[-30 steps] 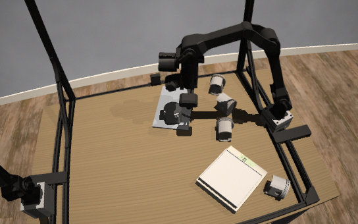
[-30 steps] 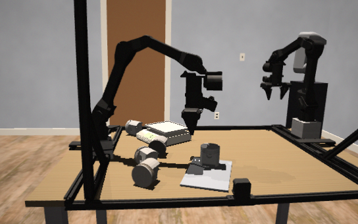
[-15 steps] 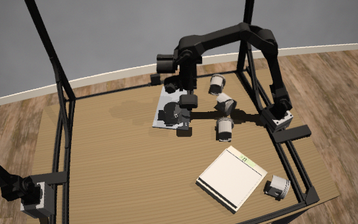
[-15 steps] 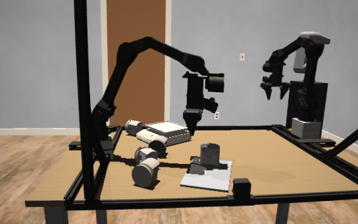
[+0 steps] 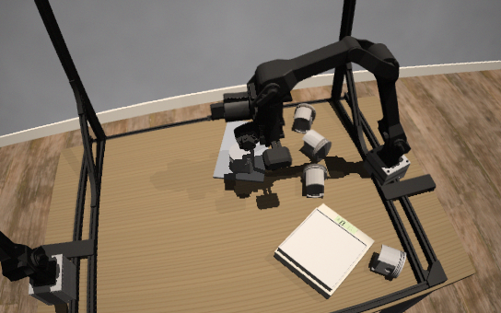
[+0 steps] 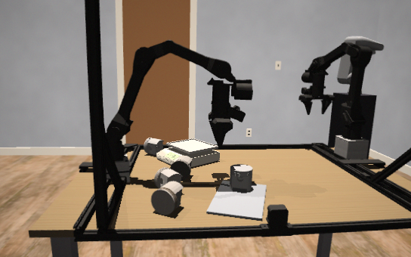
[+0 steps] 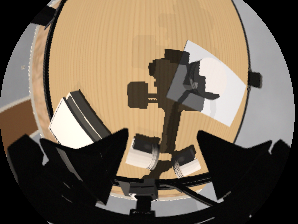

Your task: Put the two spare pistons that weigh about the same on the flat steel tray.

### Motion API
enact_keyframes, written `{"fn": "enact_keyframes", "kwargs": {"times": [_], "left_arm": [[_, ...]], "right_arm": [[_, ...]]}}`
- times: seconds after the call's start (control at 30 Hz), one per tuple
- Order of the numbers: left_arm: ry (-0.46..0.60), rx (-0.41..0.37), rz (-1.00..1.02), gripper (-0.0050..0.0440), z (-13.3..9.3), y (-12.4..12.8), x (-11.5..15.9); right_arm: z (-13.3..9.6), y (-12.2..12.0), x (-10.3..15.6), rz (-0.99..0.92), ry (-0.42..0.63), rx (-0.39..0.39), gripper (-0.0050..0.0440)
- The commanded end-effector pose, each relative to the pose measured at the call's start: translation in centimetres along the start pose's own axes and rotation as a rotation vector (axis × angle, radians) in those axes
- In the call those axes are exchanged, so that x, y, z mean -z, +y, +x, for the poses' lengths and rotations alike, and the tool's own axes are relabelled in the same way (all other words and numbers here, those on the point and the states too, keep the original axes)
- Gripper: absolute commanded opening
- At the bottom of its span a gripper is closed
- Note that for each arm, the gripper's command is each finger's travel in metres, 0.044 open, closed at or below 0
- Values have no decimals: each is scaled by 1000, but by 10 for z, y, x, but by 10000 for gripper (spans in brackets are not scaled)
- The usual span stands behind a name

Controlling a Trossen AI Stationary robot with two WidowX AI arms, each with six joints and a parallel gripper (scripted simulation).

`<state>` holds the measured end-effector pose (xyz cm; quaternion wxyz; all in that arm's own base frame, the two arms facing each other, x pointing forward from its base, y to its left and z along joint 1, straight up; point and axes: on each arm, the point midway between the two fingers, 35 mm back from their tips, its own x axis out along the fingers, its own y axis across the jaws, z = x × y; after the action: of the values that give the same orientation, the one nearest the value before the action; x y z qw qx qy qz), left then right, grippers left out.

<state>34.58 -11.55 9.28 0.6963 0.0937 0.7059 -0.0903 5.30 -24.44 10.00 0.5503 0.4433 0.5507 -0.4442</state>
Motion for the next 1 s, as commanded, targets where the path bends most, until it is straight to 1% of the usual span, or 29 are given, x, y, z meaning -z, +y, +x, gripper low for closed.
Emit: {"fn": "enact_keyframes", "kwargs": {"times": [0.0, 0.07, 0.2, 0.33, 0.4, 0.5, 0.63, 0.73, 0.83, 0.9, 0.97], "left_arm": [[5, -3, -41, 378, -3, 18, 7], [4, -3, -95, 378, -4, 27, 10], [4, -3, -98, 378, -7, 46, 15], [3, -3, -180, 378, -10, 65, 22], [3, -3, -180, 378, -10, 65, 22], [2, -3, -260, 378, -12, 78, 29], [1, -3, -263, 378, -14, 96, 37], [0, -3, -343, 378, -16, 109, 45], [0, -3, -346, 378, -18, 121, 53], [-1, -2, -399, 378, -19, 129, 59], [-1, -2, -399, 378, -19, 129, 59]], "right_arm": [[0, 0, 0, 0, 0, -1, 440], [0, 0, 0, 0, 0, -1, 440], [0, 0, 0, 0, 0, -1, 440], [0, 0, 0, 0, 0, -1, 440], [0, 0, 0, 0, 0, -1, 440], [0, 0, 0, 0, 0, -1, 440], [0, 0, 0, 0, 0, -1, 440], [0, 0, 0, 0, 0, -1, 440], [0, 0, 0, 0, 0, -1, 440], [0, 0, 0, 0, 0, -1, 440], [0, 0, 0, 0, 0, -1, 440]]}}
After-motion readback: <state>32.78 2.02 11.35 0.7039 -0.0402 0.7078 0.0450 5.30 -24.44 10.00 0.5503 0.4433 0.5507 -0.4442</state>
